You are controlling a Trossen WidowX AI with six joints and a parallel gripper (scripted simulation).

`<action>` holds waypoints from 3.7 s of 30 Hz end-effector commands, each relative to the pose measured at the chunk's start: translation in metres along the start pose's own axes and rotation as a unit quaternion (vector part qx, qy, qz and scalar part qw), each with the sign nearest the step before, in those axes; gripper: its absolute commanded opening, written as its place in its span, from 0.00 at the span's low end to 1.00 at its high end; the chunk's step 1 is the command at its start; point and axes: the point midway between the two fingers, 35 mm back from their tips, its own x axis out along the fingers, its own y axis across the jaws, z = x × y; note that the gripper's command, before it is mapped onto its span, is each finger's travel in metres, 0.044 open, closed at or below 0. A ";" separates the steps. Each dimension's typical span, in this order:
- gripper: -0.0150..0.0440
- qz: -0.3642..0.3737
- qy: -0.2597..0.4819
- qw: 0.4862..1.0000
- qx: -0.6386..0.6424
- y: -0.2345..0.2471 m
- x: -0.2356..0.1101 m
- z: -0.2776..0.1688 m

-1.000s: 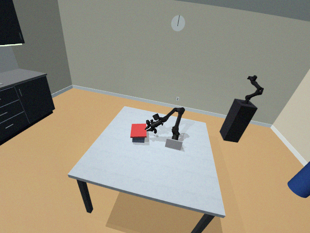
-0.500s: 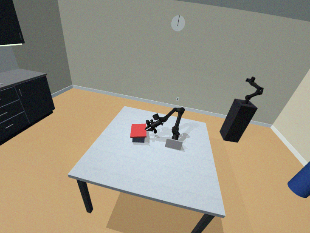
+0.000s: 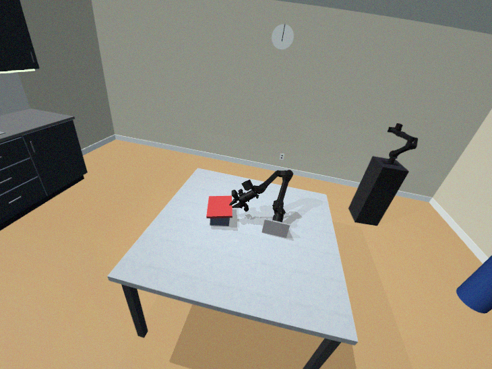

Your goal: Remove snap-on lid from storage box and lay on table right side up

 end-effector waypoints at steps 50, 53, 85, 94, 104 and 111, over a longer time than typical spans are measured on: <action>0.25 -0.001 0.001 1.000 0.000 0.026 -0.013 0.000; 0.25 -0.001 0.001 1.000 0.000 0.030 -0.014 0.000; 0.25 0.000 0.001 1.000 0.001 0.077 -0.024 0.000; 0.25 0.000 0.001 1.000 0.001 0.092 -0.024 0.000; 0.25 0.000 0.001 1.000 0.001 0.105 -0.029 0.000; 0.25 0.000 0.002 1.000 0.001 0.112 -0.034 0.000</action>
